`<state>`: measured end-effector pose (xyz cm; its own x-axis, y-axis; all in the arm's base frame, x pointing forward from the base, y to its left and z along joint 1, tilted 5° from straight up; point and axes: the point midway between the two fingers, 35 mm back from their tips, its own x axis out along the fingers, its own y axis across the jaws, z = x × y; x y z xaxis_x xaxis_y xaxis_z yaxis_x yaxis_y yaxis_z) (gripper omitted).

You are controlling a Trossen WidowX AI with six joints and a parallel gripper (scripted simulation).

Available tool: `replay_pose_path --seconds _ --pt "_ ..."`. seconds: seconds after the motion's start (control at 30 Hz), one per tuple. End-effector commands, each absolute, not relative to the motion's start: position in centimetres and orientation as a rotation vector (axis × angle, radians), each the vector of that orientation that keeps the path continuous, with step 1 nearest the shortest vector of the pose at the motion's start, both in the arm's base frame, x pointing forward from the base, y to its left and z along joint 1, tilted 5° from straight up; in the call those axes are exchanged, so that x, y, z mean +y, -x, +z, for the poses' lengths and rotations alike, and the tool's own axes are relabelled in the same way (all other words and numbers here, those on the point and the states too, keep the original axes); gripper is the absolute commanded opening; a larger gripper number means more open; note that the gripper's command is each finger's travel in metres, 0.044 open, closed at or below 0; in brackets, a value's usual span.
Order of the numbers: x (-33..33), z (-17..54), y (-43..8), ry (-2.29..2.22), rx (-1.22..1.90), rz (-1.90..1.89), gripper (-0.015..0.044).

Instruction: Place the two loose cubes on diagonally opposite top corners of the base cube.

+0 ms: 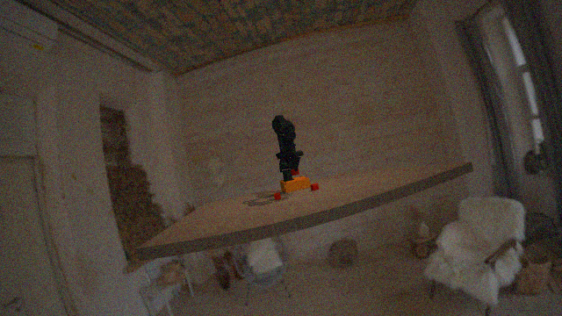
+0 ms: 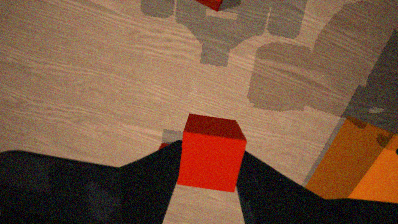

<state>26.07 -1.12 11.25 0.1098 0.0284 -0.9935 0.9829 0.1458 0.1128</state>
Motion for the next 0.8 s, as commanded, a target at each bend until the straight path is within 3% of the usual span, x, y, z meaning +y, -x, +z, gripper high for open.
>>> replay_pose_path --seconds 0.0,0.77 --pt "-0.2 10.7 -26.4 -1.094 1.245 -0.954 0.0105" --pt "6.6 8.4 -27.5 -0.673 1.395 -0.561 0.0105"
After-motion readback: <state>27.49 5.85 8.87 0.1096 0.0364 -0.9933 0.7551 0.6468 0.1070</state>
